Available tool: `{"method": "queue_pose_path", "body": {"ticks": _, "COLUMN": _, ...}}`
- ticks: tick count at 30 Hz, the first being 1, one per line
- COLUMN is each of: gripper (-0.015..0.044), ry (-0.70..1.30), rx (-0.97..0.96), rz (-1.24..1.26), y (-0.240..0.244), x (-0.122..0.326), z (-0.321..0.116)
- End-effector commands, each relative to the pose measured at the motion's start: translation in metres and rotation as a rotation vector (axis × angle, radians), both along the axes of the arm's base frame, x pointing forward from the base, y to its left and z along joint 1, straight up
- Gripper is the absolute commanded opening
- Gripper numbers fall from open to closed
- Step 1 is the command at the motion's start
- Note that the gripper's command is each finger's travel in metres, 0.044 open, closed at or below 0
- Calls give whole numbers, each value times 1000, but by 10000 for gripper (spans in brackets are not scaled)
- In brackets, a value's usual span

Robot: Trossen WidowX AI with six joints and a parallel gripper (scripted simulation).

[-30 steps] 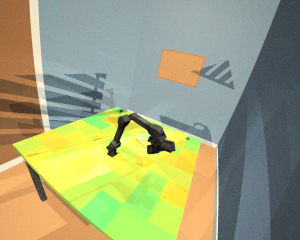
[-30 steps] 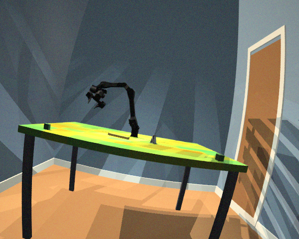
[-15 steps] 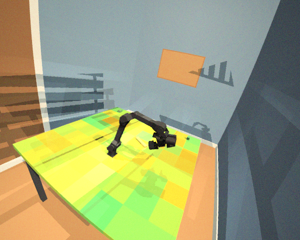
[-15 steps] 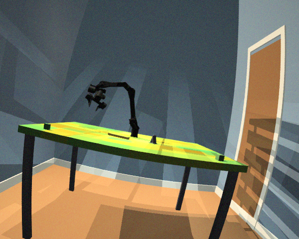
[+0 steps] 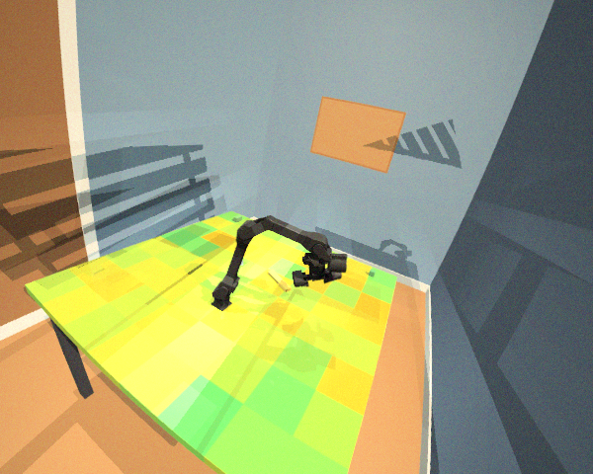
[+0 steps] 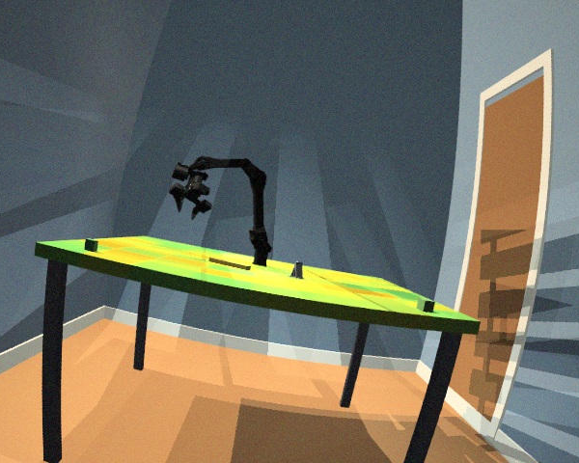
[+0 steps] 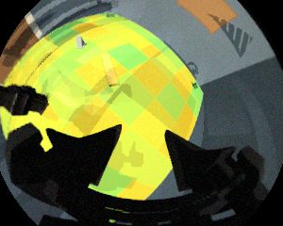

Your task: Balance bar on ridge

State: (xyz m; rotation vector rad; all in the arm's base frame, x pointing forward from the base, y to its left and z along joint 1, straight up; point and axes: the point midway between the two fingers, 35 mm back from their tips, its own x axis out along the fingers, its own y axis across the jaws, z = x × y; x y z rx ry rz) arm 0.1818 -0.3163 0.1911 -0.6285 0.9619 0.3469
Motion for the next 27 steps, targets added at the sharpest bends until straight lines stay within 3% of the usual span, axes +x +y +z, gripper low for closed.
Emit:
{"method": "queue_pose_path", "body": {"ticks": 1, "gripper": 315, "ry": 29, "rx": 12, "rz": 27, "y": 13, "x": 11, "z": -5}}
{"method": "queue_pose_path", "body": {"ticks": 27, "gripper": 315, "ry": 209, "rx": 90, "rz": 135, "y": 96, "x": 84, "z": -35}}
